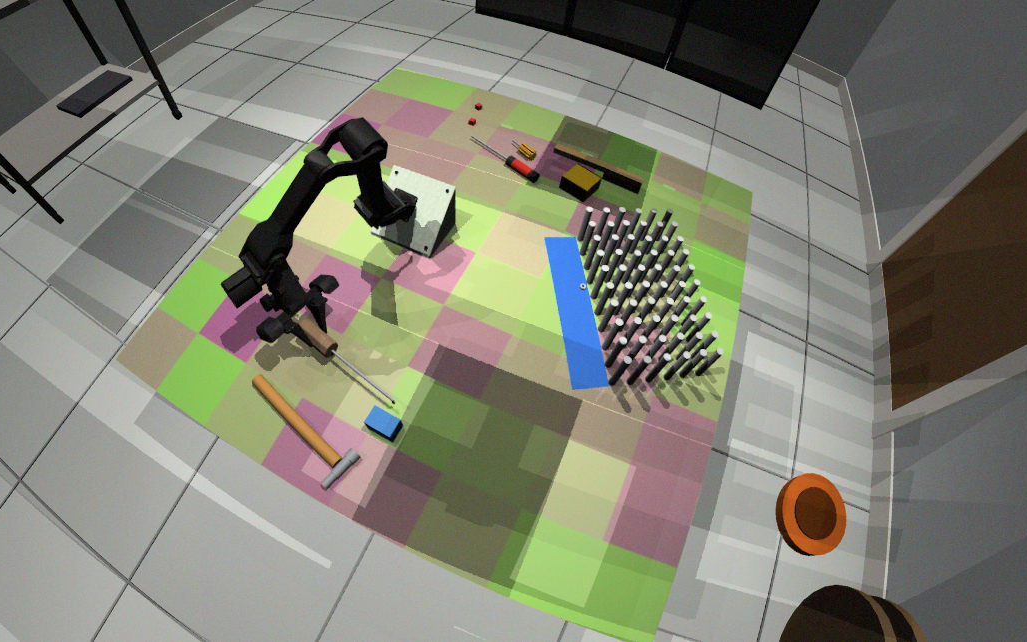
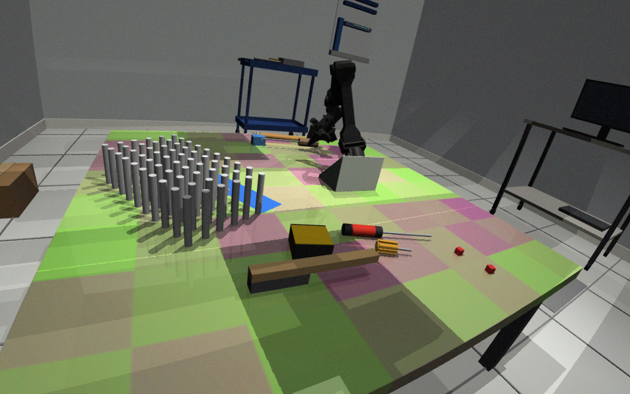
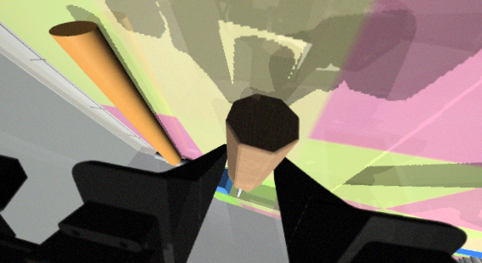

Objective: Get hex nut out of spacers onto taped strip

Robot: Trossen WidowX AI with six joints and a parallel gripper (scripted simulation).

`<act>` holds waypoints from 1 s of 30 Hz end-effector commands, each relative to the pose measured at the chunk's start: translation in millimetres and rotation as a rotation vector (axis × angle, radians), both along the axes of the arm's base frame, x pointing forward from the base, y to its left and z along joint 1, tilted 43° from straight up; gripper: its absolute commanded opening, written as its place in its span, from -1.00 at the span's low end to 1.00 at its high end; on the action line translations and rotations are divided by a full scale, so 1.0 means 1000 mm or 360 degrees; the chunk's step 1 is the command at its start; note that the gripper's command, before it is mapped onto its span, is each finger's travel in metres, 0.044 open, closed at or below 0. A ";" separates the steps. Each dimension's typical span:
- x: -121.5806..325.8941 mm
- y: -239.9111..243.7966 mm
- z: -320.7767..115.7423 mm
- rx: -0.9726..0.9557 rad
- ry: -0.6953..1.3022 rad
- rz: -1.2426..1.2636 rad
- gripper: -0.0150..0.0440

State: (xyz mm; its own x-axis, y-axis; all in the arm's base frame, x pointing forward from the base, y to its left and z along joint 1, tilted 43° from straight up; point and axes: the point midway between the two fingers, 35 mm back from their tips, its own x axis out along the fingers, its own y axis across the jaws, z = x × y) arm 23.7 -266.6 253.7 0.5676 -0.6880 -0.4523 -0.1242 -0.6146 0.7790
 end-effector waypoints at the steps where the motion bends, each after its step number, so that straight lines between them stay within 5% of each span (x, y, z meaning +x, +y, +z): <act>1: 0.001 -0.002 -0.003 0.0002 -0.0008 0.0000 -0.49; 26: 0.007 -0.012 -0.016 -0.0009 -0.0022 -0.0004 -0.49; 30: 0.006 -0.011 -0.014 -0.0011 -0.0014 -0.0004 -0.14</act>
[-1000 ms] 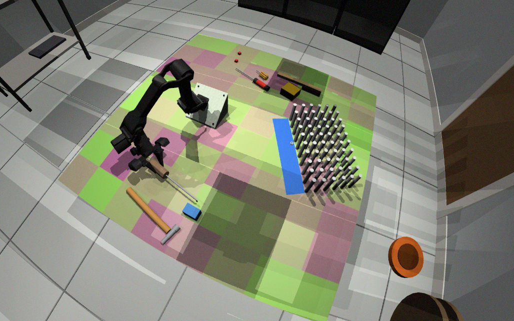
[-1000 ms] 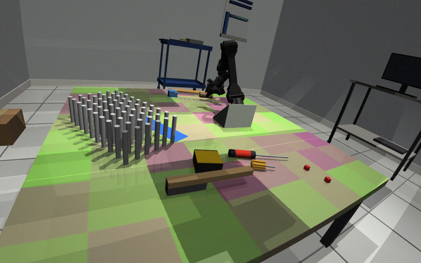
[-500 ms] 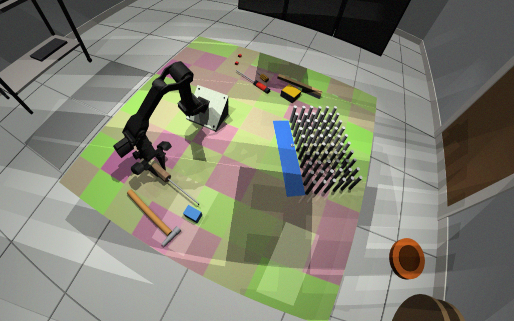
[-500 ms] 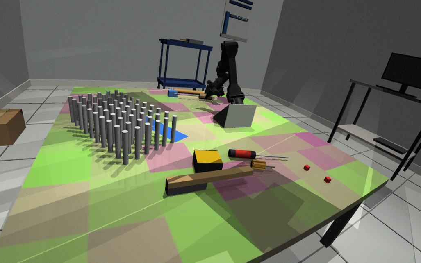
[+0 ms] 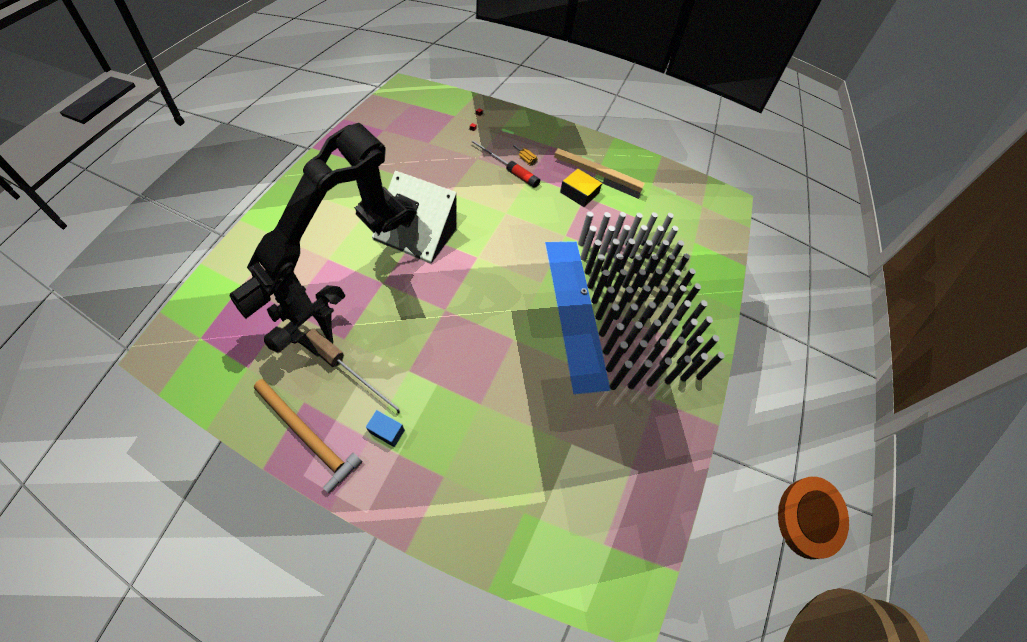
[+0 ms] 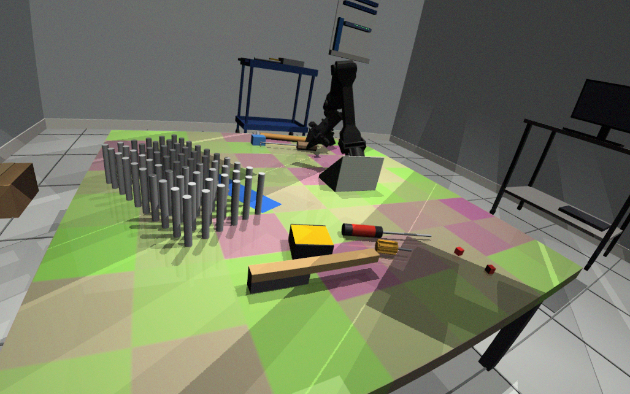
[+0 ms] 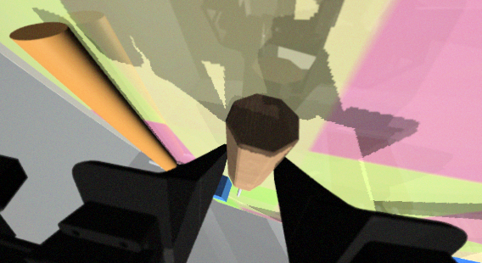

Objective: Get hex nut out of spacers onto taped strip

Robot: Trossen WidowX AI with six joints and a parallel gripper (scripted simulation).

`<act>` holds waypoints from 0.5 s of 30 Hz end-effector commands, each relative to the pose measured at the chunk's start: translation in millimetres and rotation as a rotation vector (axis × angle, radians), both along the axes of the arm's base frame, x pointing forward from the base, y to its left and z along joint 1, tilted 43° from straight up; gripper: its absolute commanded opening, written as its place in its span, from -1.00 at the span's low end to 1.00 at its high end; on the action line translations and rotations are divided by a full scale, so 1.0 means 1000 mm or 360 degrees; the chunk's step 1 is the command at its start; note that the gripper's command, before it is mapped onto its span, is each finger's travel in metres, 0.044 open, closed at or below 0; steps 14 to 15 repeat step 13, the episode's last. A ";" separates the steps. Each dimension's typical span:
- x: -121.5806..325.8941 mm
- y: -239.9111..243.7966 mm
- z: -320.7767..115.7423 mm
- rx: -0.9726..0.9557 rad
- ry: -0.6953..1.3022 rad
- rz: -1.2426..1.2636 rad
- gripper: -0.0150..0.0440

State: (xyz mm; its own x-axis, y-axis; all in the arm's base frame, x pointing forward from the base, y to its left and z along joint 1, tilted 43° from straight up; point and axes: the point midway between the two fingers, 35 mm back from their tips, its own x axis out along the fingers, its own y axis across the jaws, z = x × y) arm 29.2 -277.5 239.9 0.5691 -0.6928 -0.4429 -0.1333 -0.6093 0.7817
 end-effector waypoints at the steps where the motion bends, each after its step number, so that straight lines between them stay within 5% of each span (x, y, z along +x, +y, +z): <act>1: 0.000 0.000 0.000 -0.0001 0.0000 0.0001 -0.05; 12: 0.000 0.000 0.000 -0.0001 0.0000 0.0001 0.93; 15: 0.000 0.000 0.000 -0.0001 0.0000 0.0001 1.00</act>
